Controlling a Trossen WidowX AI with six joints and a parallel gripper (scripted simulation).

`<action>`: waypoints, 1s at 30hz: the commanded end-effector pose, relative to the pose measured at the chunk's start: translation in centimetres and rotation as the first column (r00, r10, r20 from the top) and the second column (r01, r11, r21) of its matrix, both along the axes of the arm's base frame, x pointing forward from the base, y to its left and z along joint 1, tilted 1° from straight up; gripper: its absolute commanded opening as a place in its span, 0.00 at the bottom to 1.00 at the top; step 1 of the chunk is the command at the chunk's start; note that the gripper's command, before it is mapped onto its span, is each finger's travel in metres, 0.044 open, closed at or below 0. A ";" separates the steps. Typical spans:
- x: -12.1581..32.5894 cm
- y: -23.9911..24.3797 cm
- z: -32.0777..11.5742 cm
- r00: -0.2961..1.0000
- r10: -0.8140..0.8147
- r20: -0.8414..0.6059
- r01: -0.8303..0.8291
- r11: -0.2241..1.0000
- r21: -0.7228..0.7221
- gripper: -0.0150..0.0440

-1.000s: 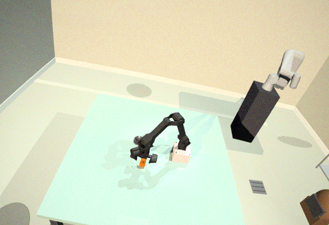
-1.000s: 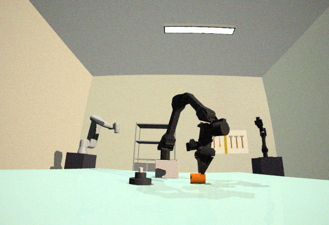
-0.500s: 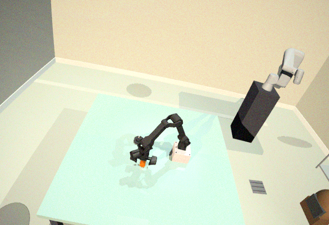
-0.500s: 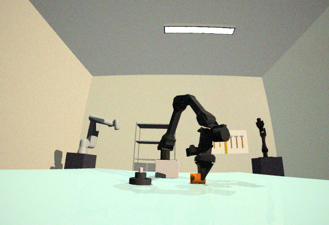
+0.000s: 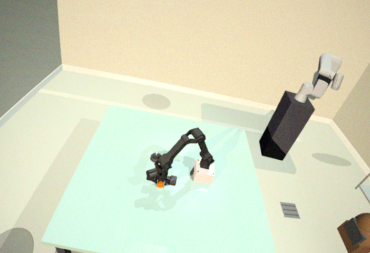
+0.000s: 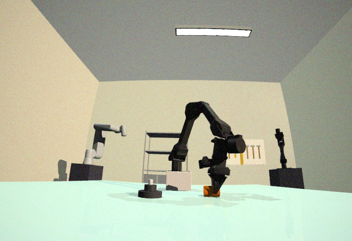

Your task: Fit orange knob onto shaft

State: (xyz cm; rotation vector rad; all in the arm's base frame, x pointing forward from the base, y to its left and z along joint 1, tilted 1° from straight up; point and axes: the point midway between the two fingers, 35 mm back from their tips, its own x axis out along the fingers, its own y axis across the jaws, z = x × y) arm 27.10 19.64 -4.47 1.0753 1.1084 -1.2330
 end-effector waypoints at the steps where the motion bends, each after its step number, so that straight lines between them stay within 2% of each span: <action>1: 0.0 -0.1 -0.1 1.000 -0.003 0.002 0.003 1.000 -0.005 0.65; 9: 0.0 -0.1 -0.1 1.000 -0.003 0.002 0.003 1.000 -0.005 0.56; 13: 0.0 -0.1 0.0 1.000 -0.002 0.001 0.002 1.000 0.004 0.56; 30: 0.1 -1.6 1.0 1.000 0.006 -0.012 -0.002 0.960 0.279 0.56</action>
